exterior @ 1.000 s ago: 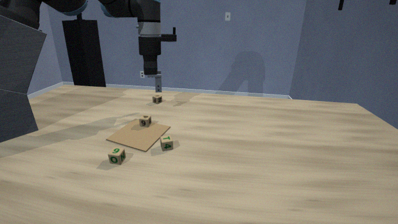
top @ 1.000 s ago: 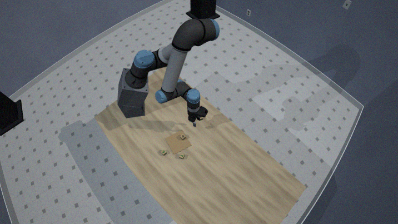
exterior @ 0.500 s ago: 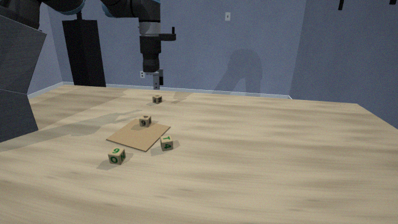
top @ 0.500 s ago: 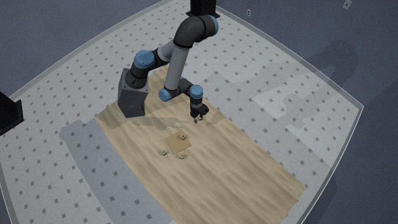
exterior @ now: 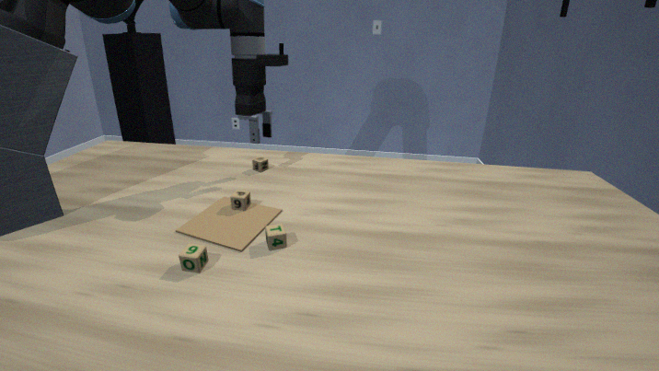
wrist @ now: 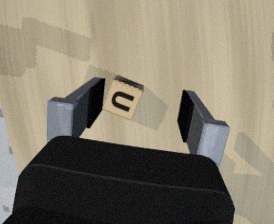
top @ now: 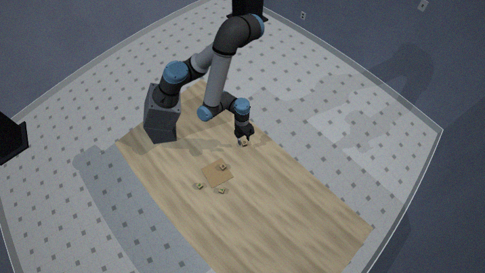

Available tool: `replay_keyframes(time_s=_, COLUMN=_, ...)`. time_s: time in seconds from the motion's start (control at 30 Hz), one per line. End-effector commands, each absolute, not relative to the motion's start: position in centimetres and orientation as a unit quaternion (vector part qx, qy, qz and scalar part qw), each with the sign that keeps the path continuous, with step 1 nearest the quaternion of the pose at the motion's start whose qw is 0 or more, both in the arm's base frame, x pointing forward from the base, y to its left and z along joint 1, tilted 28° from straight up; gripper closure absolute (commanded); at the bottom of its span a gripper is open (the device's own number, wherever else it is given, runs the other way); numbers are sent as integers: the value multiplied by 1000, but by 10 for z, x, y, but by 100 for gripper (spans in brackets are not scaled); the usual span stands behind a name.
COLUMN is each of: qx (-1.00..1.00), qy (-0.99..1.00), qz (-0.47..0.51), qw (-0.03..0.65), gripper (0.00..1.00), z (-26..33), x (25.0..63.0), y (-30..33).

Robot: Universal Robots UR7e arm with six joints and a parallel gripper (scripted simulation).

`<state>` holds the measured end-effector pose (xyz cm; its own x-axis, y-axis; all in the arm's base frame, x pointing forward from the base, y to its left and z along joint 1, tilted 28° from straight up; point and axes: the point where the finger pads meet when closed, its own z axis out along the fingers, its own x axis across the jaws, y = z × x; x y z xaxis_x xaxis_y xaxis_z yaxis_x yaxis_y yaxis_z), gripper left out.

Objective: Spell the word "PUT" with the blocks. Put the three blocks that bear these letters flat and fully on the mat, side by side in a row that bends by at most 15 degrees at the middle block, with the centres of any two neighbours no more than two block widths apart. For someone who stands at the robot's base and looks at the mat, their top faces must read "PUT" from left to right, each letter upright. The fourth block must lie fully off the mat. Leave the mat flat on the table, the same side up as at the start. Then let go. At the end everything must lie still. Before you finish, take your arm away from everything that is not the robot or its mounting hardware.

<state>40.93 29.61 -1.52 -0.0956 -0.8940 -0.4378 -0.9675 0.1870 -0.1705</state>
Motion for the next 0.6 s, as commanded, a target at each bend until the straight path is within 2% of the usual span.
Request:
replay_keyframes(time_s=0.0, qx=-595, qy=766, qz=92, qw=226, gripper=0, z=-12, x=403, y=303)
replay_keyframes(time_s=0.57, qx=-542, qy=803, qz=109, qw=221, gripper=0, z=-9, x=393, y=314)
